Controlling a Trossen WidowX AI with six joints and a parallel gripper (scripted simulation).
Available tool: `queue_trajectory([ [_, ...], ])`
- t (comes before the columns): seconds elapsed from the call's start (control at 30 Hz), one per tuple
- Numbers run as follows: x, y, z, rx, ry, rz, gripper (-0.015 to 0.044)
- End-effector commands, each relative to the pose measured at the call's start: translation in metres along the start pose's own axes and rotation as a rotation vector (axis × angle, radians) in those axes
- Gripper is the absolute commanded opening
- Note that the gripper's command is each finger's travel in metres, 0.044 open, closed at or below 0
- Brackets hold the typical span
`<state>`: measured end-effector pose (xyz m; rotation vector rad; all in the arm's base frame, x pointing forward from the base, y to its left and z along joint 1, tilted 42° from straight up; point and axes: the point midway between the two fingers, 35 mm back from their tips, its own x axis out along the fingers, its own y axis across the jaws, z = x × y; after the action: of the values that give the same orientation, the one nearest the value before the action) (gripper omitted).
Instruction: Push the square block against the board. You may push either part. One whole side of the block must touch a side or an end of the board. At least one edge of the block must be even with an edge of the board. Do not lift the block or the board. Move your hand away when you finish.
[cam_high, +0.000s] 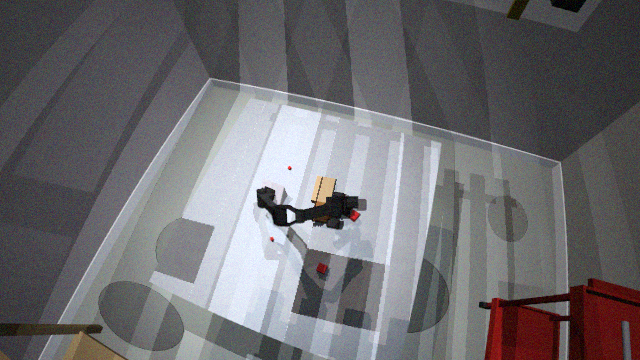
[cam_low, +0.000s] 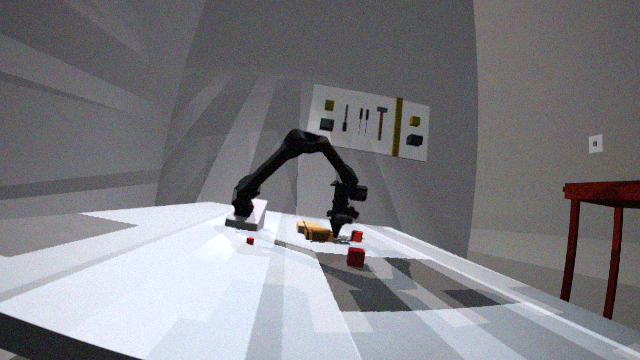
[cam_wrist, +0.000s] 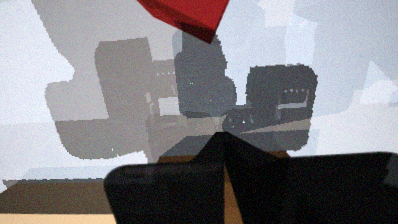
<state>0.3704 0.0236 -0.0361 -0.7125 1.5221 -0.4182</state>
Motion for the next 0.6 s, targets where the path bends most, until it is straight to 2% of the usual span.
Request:
queue_trajectory([
  [0.0, 0.001, 0.0, -0.004, -0.004, 0.002, -0.004, 0.0],
  [0.57, 0.001, 0.0, -0.016, -0.004, 0.002, -0.004, 0.0],
])
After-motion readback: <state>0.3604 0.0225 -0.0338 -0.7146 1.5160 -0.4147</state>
